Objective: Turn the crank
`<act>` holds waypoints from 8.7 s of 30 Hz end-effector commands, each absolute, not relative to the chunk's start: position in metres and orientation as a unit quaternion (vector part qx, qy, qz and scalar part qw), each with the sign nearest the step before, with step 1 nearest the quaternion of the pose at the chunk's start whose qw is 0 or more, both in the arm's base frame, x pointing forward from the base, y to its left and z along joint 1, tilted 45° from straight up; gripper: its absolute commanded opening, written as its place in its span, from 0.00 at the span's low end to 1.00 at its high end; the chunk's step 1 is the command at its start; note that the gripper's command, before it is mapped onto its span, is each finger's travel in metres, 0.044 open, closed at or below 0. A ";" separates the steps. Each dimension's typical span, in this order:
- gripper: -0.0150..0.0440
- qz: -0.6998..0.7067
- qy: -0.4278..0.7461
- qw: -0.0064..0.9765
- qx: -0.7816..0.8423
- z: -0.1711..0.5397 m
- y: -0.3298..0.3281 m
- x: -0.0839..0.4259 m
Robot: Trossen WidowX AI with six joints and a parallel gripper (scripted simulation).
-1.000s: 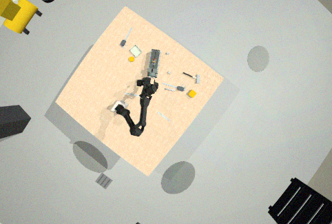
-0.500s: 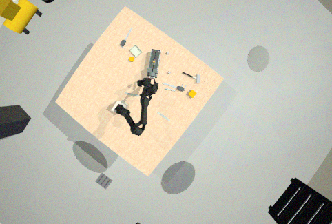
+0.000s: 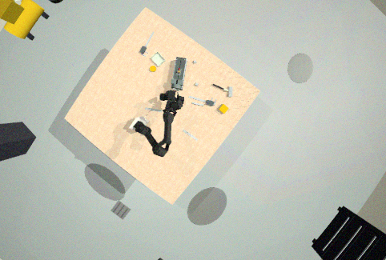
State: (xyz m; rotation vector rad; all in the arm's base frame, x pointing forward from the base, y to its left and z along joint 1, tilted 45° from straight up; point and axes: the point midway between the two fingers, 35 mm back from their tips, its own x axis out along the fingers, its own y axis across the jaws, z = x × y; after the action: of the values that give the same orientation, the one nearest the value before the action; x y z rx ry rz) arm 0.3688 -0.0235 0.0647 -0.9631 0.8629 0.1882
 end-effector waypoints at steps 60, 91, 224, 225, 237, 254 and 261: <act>0.25 0.091 0.399 0.794 -0.450 0.077 -0.028 0.375; 0.25 0.091 0.399 0.794 -0.450 0.078 -0.029 0.376; 0.25 0.090 0.399 0.793 -0.450 0.080 -0.056 0.390; 0.25 0.090 0.399 0.793 -0.450 0.080 -0.057 0.390; 0.25 0.090 0.399 0.793 -0.451 0.073 -0.068 0.393; 0.25 0.090 0.399 0.793 -0.451 0.056 -0.079 0.392; 0.25 0.090 0.399 0.793 -0.451 0.050 -0.080 0.390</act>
State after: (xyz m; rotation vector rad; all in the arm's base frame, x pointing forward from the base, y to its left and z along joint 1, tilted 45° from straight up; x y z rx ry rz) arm 0.3914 -0.0769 0.0577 -0.9693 0.8458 0.1930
